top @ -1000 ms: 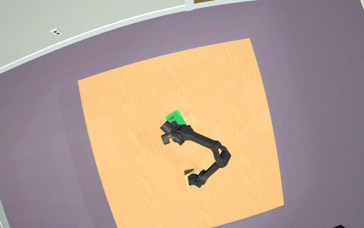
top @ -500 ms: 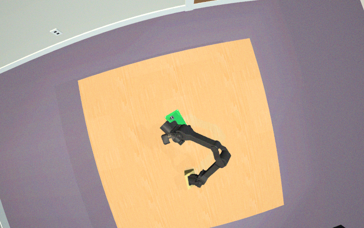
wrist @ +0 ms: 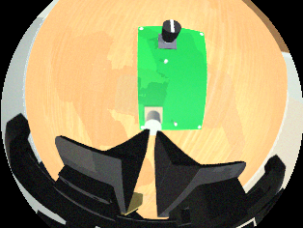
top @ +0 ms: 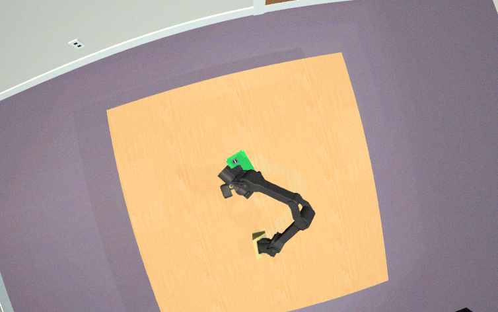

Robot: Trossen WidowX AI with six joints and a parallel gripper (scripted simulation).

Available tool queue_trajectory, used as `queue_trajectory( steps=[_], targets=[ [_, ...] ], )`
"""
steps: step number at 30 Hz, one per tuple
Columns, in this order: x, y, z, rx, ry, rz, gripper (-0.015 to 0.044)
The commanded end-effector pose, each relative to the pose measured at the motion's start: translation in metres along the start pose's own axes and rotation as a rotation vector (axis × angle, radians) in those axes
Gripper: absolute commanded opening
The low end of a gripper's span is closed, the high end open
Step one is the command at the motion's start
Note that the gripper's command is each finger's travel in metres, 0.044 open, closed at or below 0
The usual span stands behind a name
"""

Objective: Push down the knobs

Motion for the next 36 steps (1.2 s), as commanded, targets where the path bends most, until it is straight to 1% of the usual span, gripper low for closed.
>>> queue_trajectory(
  steps=[1, 5, 13, 28, 36],
  targets=[
    [0.0, 0.0, 0.001, 0.001, 0.001, 0.0, 0.0105],
    [0.0, 0.0, 0.001, 0.001, 0.001, 0.0, 0.021],
    [-0.007, 0.007, -0.009, -0.056, -0.037, 0.05, 0.0],
    [-0.101, 0.014, -0.03, -0.008, -0.007, 0.014, 0.0],
    [-0.104, 0.014, -0.023, -0.005, -0.006, 0.012, 0.0]
  ],
)
Point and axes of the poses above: the point midway between the two fingers, 35 mm back from their tips, its own z axis out along the fingers, its own y axis across the jaws, x = y × z, the point moved 8 cm from there along -z, back along the fingers, and after that the axes turned 9 degrees about z, right-handed, at the moved point
